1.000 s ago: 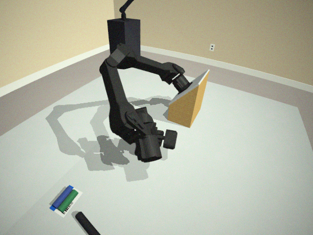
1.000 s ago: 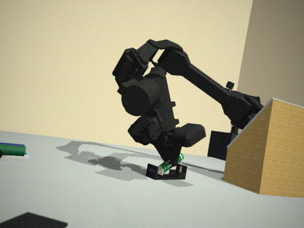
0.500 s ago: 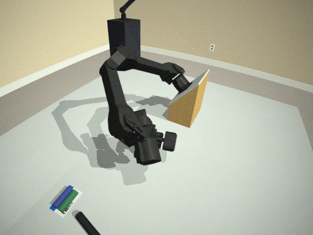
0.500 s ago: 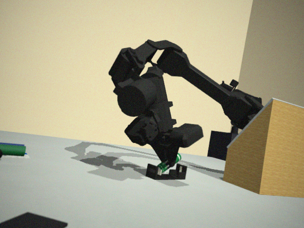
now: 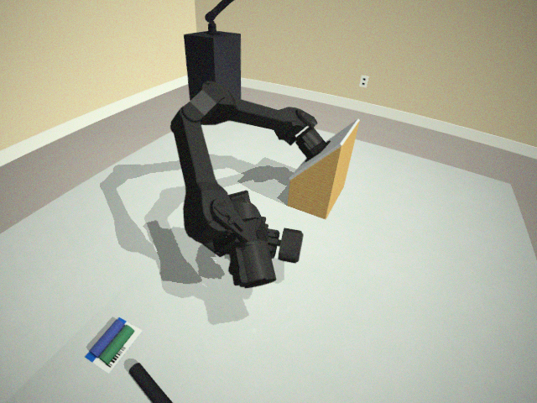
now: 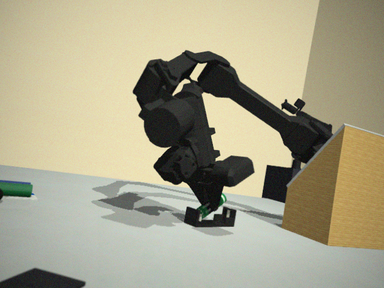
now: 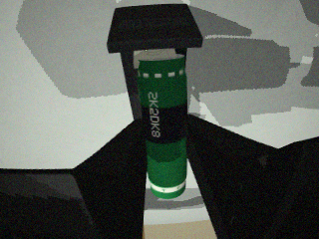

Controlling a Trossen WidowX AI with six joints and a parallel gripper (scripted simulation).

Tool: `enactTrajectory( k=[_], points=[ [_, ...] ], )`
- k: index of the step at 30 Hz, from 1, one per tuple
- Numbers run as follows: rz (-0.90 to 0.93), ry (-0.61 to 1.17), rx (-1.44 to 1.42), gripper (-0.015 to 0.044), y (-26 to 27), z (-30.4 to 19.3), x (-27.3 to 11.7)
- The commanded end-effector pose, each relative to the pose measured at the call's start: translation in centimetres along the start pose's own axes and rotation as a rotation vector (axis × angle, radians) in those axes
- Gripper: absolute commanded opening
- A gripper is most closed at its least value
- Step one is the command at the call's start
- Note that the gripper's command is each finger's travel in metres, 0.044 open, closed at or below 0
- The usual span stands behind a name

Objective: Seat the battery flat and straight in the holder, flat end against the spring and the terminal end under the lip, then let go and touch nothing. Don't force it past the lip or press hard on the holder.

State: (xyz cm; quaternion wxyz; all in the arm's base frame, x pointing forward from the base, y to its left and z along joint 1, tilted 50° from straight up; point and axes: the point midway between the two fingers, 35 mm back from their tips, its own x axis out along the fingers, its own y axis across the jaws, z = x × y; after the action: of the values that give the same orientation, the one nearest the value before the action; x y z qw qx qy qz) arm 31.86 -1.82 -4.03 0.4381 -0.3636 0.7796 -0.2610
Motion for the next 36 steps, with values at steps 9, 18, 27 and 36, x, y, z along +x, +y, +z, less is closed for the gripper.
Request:
enactTrajectory(
  k=[9,18,27,36],
  points=[
    [0.01,-0.024,0.006,0.006,0.33,0.51,0.08],
    [0.021,-0.062,0.004,0.006,0.46,0.55,0.28],
    [0.029,-0.101,0.001,0.006,0.57,0.59,0.47],
    [0.035,-0.139,-0.003,0.006,0.63,0.6,0.67]
  ],
)
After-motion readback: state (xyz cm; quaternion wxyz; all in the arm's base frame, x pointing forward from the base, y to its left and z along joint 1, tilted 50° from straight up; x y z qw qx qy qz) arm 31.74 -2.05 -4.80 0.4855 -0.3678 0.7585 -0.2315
